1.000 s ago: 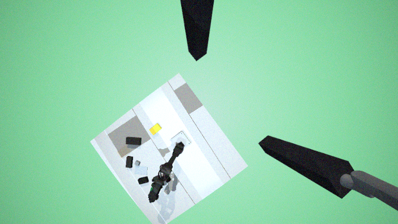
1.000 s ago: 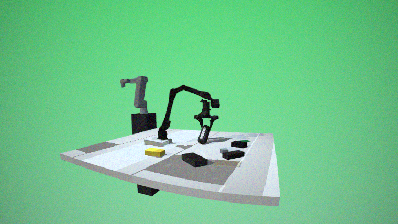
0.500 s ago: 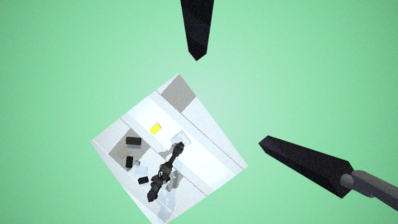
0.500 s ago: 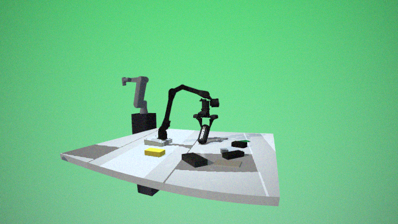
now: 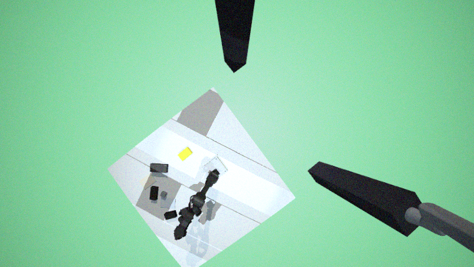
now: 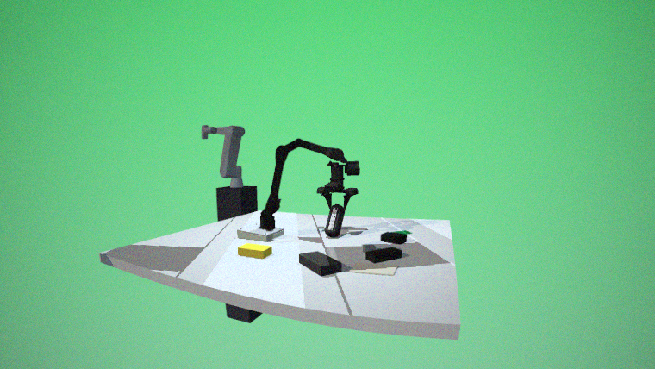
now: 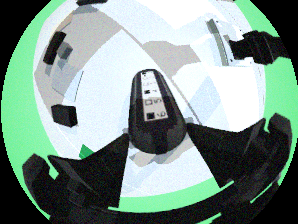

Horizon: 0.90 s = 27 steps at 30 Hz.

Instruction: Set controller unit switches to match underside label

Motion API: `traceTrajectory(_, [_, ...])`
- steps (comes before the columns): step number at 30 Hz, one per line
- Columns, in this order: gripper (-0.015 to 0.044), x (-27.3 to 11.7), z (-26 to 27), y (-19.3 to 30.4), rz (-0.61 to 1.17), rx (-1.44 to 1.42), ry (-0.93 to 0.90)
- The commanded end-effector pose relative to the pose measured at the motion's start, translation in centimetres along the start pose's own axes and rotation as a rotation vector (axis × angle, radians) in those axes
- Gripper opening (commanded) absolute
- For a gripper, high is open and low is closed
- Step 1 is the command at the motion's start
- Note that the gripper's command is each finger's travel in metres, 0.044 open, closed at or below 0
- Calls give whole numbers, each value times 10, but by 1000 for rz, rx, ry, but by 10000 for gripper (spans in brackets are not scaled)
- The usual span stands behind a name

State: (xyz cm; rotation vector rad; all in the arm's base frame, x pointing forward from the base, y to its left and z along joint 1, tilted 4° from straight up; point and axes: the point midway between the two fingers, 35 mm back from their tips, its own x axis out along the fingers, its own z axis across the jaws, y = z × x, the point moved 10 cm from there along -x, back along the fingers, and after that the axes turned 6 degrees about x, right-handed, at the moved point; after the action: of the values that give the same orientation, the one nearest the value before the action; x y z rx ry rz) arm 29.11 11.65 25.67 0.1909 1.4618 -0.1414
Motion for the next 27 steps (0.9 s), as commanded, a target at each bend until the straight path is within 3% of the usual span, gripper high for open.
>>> traceTrajectory(1, [336, -2, 1, -6, -8, 1, -3])
traceTrajectory(27, [336, -6, 3, -26, -10, 1, -3])
